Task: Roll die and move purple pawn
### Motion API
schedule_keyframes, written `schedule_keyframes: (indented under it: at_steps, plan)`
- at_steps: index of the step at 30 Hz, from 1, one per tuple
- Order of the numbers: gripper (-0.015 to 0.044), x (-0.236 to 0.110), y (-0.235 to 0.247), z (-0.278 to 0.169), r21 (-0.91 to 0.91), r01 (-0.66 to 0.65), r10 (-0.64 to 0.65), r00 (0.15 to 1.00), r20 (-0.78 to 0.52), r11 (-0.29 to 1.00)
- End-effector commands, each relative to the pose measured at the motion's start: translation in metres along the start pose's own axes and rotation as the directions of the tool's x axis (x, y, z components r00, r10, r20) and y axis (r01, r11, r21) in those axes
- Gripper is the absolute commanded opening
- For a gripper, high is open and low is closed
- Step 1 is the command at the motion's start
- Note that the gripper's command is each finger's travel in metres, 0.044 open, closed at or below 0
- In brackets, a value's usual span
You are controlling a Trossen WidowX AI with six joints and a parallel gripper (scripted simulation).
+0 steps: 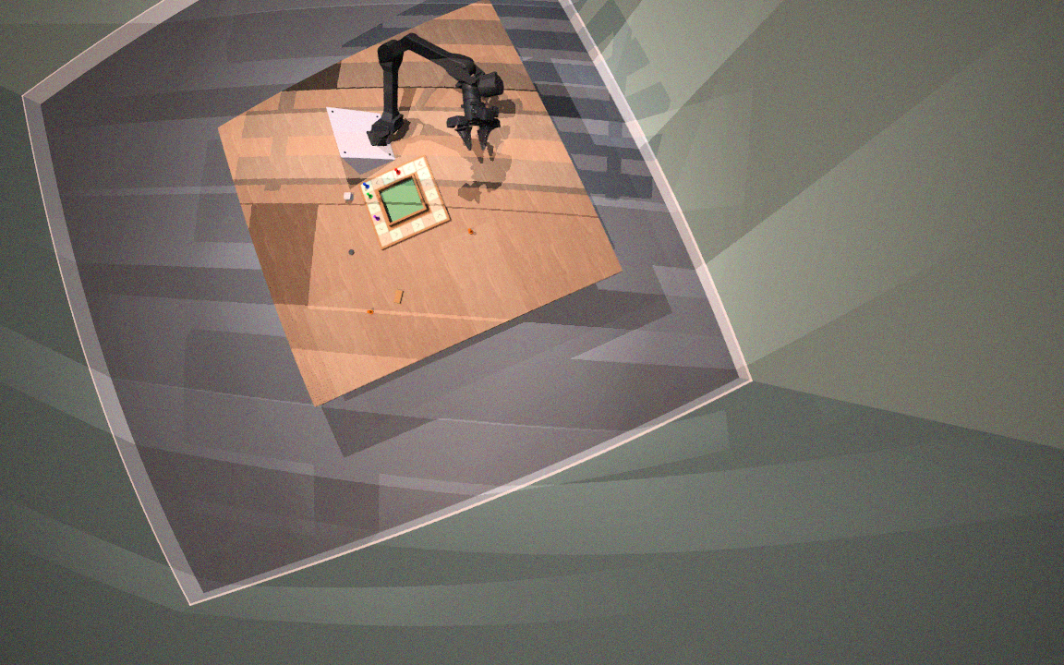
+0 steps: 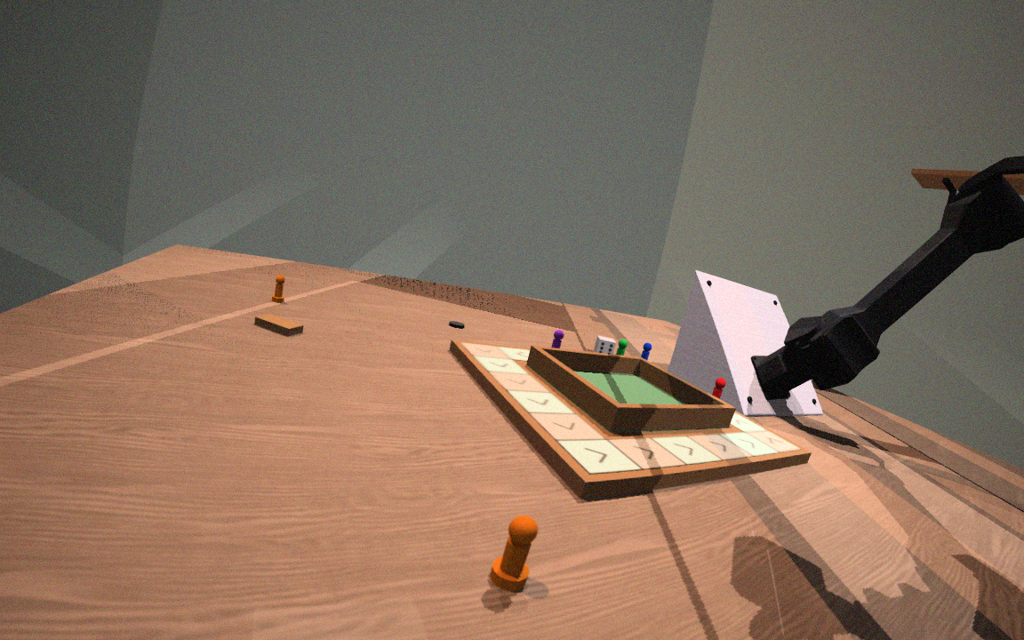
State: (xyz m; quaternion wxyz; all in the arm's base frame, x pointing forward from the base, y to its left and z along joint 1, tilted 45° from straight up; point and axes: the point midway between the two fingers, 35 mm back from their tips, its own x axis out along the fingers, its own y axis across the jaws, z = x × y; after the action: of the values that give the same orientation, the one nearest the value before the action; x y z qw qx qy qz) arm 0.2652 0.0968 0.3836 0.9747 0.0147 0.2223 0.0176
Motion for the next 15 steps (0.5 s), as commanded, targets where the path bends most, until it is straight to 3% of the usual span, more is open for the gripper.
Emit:
schedule_keyframes:
  at_steps: [1,8,15]
  plan:
    - [0.0275,0.061,-0.027,-0.030,-0.106,0.099,-0.117,0.976,-0.184,0.989]
    - [0.0275,0.132,-0.089,-0.088,-0.199,0.143,-0.221,0.861,-0.457,0.969]
    - [0.0275,0.170,-0.164,-0.159,-0.175,0.121,-0.210,0.688,-0.694,0.977]
